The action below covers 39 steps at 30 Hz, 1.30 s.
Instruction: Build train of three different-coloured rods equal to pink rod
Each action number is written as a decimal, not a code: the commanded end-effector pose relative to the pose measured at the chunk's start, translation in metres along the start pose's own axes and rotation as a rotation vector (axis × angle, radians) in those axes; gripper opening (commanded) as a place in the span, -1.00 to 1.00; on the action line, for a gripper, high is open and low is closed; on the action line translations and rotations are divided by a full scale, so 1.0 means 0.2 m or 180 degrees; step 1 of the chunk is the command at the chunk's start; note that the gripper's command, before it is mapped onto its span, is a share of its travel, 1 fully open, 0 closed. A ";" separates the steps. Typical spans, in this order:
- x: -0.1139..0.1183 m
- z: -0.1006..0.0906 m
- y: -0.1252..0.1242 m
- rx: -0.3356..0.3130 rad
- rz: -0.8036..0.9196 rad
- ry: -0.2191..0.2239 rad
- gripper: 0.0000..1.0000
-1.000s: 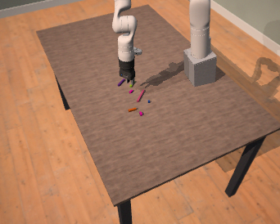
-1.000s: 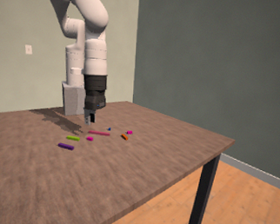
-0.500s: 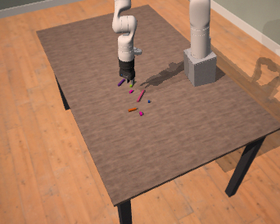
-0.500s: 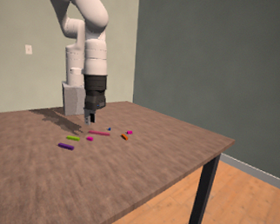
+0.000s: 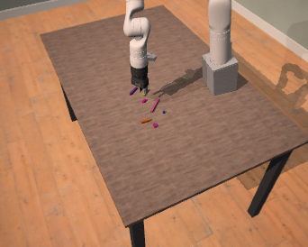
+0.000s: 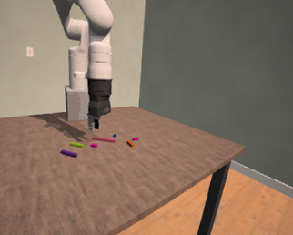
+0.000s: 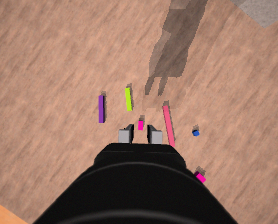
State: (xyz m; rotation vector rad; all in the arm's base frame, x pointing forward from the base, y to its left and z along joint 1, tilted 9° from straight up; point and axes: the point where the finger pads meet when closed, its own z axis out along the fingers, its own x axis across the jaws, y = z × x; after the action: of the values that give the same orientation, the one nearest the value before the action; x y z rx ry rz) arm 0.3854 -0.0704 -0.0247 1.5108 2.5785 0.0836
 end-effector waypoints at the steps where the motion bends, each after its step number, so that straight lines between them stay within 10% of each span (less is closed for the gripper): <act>1: 0.00 0.00 0.00 -0.0001 -0.0002 0.0001 0.07; 39: 0.00 0.22 0.00 -0.0001 -0.0002 0.0001 0.07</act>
State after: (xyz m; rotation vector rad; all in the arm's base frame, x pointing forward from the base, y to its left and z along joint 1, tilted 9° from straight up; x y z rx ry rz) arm 0.3936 -0.0729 -0.0661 1.5095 2.5747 0.0833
